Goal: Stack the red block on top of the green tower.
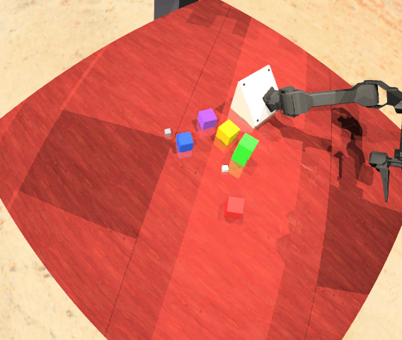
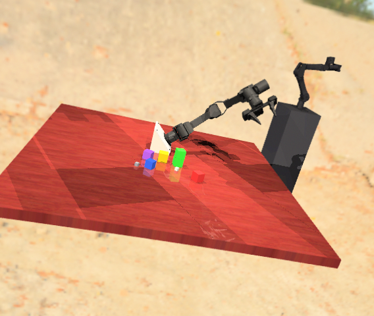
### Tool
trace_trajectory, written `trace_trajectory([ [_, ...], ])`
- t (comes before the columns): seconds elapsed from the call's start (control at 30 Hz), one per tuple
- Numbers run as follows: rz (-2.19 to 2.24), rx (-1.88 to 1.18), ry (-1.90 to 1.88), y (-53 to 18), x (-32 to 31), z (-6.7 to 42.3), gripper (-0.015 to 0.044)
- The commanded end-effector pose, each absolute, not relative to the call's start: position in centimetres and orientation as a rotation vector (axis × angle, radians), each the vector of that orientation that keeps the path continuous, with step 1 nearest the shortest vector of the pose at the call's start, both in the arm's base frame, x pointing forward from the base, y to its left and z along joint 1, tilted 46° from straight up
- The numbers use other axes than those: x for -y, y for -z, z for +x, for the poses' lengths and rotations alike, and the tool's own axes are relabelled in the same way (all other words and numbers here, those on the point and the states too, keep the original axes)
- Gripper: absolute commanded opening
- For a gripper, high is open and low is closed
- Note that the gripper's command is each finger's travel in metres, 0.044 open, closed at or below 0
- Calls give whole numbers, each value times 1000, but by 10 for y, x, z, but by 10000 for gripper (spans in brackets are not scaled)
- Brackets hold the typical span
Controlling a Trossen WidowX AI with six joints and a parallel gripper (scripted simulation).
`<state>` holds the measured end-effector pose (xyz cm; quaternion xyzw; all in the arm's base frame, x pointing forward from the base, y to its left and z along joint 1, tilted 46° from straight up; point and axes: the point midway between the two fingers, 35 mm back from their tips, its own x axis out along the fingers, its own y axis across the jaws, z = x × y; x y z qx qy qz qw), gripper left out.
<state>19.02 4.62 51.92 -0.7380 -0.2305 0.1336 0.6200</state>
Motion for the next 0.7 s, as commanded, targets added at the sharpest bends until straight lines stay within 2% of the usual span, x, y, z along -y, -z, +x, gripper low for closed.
trace_trajectory([
  [0.0, -1690, 524, -312, -518, -45, 192, 426],
  [0.03, -1669, 508, -325, -516, -43, 196, 440],
  [0.3, -1327, 239, -514, -467, -14, 257, 440],
  [0.43, -1362, 197, -514, -454, -8, 273, 440],
  [0.67, -1071, -39, -643, -403, 9, 308, 440],
])
